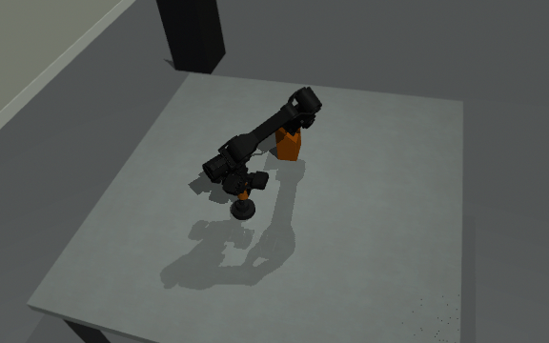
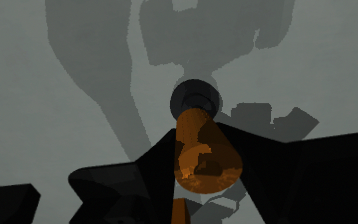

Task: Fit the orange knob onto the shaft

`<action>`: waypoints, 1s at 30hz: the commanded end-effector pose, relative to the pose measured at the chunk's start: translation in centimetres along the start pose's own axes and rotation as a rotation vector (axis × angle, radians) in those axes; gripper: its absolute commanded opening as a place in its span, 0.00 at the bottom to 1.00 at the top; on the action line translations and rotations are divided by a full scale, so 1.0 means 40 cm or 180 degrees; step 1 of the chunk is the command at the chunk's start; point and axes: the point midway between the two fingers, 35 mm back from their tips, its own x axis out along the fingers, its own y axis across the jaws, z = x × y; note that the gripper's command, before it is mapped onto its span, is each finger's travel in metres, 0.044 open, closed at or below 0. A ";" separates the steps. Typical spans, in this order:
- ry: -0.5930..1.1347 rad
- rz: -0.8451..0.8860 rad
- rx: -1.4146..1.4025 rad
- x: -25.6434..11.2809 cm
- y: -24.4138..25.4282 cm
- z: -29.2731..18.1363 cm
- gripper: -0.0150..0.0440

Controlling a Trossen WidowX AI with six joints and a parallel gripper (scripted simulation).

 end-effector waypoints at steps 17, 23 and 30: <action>-0.0032 -0.0024 -0.0051 0.051 -0.024 0.006 0.25; -0.0032 -0.0024 -0.0051 0.049 -0.024 0.010 0.25; -0.0032 -0.0024 -0.0051 0.061 -0.023 0.010 0.25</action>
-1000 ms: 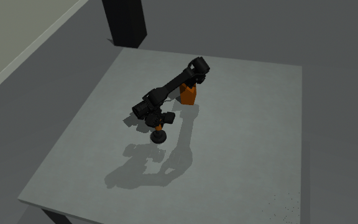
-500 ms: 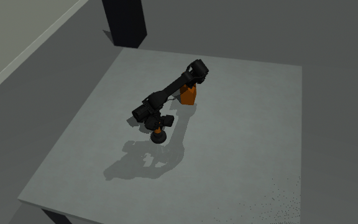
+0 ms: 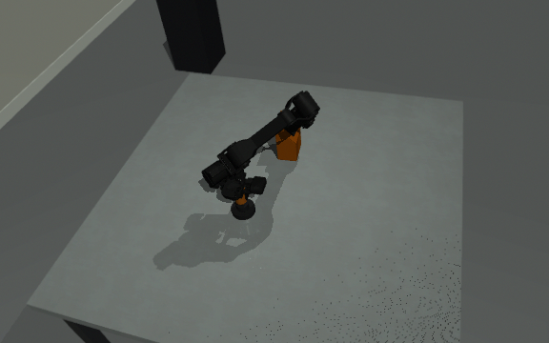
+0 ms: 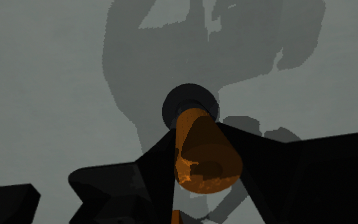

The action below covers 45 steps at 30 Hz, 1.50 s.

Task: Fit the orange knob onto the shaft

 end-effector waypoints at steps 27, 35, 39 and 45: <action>-0.0018 0.0009 -0.0659 -0.005 -0.002 -0.006 0.25; -0.0018 0.0009 -0.0659 -0.006 0.002 -0.002 0.25; -0.0018 0.0010 -0.0659 -0.003 0.003 -0.002 0.25; -0.0018 0.0010 -0.0659 0.005 0.002 -0.006 0.25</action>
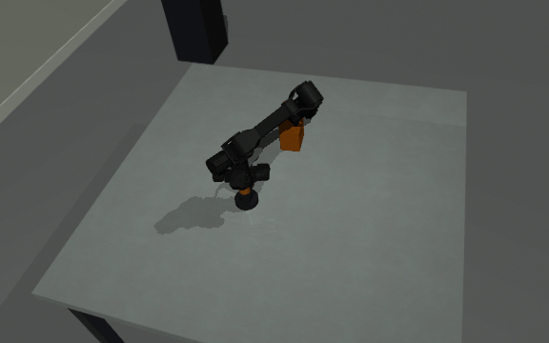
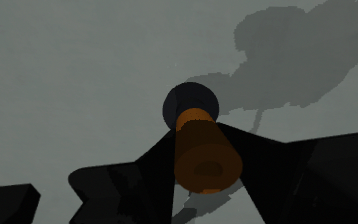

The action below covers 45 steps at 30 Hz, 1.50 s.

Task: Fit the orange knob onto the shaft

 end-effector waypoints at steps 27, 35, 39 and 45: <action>-0.0017 0.0006 0.0010 0.001 0.000 0.000 0.25; -0.0017 0.0006 0.0010 0.001 0.000 0.000 0.25; -0.0017 0.0006 0.0010 0.001 0.000 0.000 0.25; -0.0017 0.0005 0.0010 -0.017 -0.003 0.001 0.25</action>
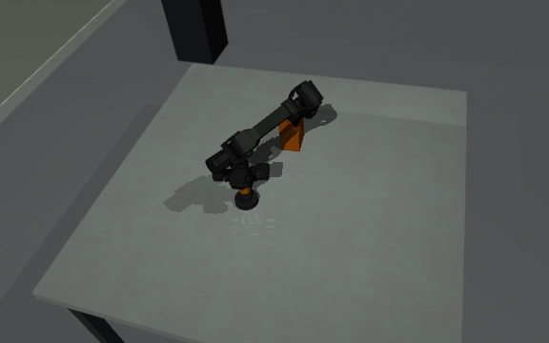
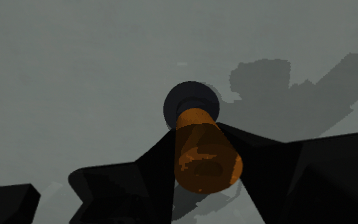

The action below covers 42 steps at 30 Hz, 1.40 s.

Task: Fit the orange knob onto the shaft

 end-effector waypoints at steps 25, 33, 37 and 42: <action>-0.0018 -0.0014 -0.0180 -0.008 -0.004 0.005 0.25; -0.0018 -0.0014 -0.0347 -0.004 0.000 -0.002 0.25; -0.0018 -0.0014 -0.0347 0.003 -0.001 0.000 0.25; -0.0018 -0.0014 -0.0347 0.003 -0.002 0.001 0.25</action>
